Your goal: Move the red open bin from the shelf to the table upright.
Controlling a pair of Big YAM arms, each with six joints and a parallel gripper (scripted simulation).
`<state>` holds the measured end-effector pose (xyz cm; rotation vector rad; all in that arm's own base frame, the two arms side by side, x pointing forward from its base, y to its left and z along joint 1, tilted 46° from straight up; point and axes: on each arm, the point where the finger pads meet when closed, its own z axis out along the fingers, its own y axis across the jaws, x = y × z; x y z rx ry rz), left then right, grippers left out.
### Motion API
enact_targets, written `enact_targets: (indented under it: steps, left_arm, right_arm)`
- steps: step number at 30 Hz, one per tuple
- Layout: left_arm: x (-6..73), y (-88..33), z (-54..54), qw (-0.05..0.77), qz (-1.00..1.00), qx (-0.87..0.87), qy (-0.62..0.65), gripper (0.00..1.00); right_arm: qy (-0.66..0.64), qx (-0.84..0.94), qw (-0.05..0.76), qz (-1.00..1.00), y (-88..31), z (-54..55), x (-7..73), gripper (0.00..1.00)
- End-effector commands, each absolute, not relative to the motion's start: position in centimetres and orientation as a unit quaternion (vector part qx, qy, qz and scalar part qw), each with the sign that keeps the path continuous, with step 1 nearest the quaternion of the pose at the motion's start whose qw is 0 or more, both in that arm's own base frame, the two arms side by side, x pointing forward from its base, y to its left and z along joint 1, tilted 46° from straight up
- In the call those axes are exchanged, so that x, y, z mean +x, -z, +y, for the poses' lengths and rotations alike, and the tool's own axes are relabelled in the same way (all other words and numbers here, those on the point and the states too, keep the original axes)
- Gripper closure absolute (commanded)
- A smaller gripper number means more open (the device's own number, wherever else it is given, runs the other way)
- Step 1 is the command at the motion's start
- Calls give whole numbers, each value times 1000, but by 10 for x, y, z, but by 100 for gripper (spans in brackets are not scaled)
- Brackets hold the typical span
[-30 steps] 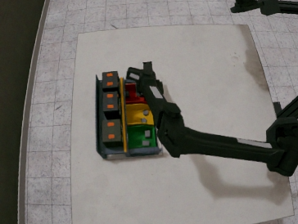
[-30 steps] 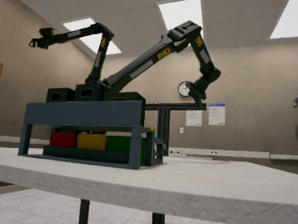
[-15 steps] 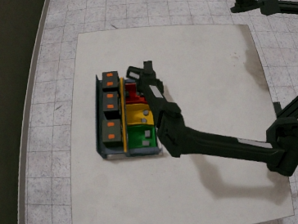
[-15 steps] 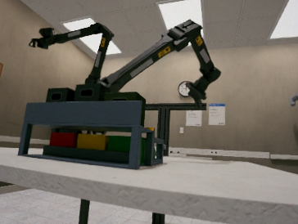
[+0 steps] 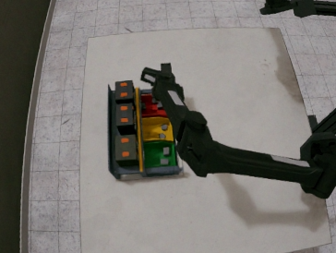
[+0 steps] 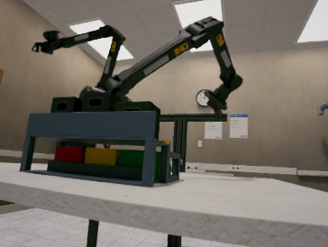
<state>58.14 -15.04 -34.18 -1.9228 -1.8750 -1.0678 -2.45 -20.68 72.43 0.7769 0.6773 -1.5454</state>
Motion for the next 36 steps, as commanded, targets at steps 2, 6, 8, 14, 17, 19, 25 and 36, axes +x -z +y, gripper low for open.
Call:
enact_targets:
  steps: [2, 6, 8, 14, 17, 19, 25, 36]
  left_arm:
    - [579, 320, -175, 113, -644, -659, 372, 10]
    - [575, 313, -182, 113, -645, -659, 371, 10]
    - [574, 310, -184, 113, -645, -659, 371, 10]
    - [572, 319, -159, 129, -656, -647, 366, 10]
    - [574, 311, -170, 121, -653, -650, 369, 10]
    - [577, 309, -175, 115, -653, -650, 371, 10]
    - [576, 306, -176, 115, -653, -651, 371, 10]
    - [573, 306, -178, 116, -650, -652, 372, 10]
  right_arm:
    - [682, 315, 600, 277, -751, -178, -23, 0]
    - [682, 315, 600, 277, -751, -178, -23, 0]
    - [682, 315, 600, 277, -751, -178, -23, 0]
    - [682, 315, 600, 277, -751, -178, -23, 0]
    - [682, 315, 600, 277, -751, -178, -23, 0]
    - [682, 315, 600, 277, -751, -178, -23, 0]
    - [682, 315, 600, 277, -751, -178, -23, 0]
    - [682, 315, 600, 277, -751, -178, -23, 0]
